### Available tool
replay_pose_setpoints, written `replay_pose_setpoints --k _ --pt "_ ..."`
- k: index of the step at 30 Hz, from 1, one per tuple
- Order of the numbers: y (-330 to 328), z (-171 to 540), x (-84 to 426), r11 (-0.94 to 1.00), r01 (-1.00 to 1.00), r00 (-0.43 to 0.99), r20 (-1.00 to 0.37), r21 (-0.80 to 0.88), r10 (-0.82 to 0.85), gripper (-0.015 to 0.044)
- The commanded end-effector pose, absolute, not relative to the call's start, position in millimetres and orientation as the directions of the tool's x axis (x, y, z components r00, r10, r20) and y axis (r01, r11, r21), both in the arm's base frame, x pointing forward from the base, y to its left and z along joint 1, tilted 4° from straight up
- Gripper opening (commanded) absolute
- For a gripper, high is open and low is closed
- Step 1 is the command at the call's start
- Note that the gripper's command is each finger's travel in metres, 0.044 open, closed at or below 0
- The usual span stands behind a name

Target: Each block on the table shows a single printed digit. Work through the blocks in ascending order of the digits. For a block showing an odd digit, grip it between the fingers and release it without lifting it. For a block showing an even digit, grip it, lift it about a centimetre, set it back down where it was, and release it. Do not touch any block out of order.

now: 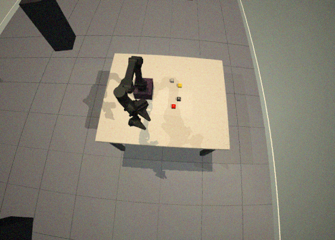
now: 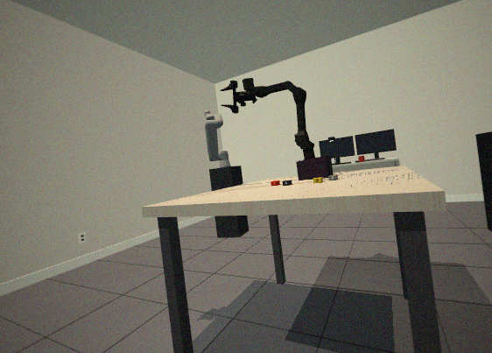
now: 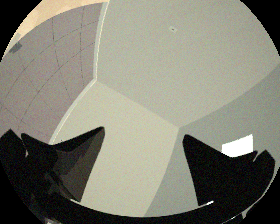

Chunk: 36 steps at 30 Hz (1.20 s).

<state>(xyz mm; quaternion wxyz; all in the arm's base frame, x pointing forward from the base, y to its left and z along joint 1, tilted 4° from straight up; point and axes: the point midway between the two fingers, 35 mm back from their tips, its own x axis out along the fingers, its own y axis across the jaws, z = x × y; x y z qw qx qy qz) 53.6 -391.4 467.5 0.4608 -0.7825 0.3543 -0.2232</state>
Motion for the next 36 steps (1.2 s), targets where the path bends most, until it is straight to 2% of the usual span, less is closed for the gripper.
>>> replay_pose_setpoints --k 1,5,9,19,24,29,34,36 --pt "-405.1 413.5 102.2 -0.016 -0.186 0.679 -0.117 -0.982 -0.725 0.04" --pt "-403.2 369.8 142.8 0.239 -0.102 0.699 -0.24 -0.966 -0.674 0.04" --pt "-391.4 325.5 181.7 0.473 -0.056 0.706 -0.37 -0.879 -0.604 0.04" --pt "-322.0 215.7 259.2 0.874 -0.027 0.623 -0.693 -0.484 -0.364 0.04" --pt "-269.4 164.0 280.3 0.962 -0.005 0.501 -0.833 -0.273 -0.234 0.04" --pt "-208.7 116.7 284.4 0.992 0.046 0.312 -0.942 -0.117 -0.126 0.04" --pt "-147.2 78.4 268.5 0.991 0.112 0.062 -0.995 -0.075 -0.082 0.04" --pt "-139.7 74.3 265.0 0.99 0.12 0.026 -0.996 -0.08 -0.084 0.04"
